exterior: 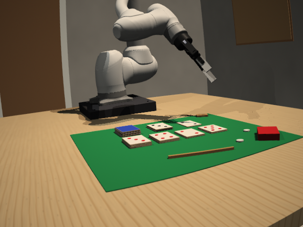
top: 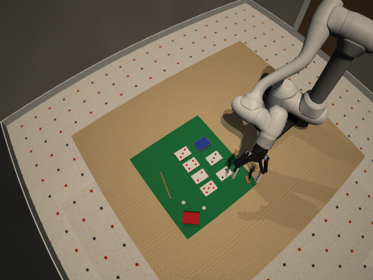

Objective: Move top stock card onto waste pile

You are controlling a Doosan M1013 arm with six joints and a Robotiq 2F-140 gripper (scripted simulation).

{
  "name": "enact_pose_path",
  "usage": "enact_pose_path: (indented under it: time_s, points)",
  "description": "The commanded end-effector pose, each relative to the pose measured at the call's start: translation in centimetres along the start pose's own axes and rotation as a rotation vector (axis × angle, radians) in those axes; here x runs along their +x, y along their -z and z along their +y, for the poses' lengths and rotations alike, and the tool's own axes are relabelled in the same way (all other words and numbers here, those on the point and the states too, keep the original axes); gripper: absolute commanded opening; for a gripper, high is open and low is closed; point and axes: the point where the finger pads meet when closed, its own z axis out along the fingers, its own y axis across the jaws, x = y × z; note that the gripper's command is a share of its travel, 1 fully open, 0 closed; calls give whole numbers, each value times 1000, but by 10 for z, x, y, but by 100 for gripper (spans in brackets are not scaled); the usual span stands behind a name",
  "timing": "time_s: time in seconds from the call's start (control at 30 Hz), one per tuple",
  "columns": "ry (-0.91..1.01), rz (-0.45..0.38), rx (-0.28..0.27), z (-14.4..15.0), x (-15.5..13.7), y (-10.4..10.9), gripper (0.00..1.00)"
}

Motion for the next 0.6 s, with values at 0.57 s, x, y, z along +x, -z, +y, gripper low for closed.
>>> enact_pose_path:
  time_s: [0.57]
  points:
    - [-155, 146, -17, -46, 49, -13, 100]
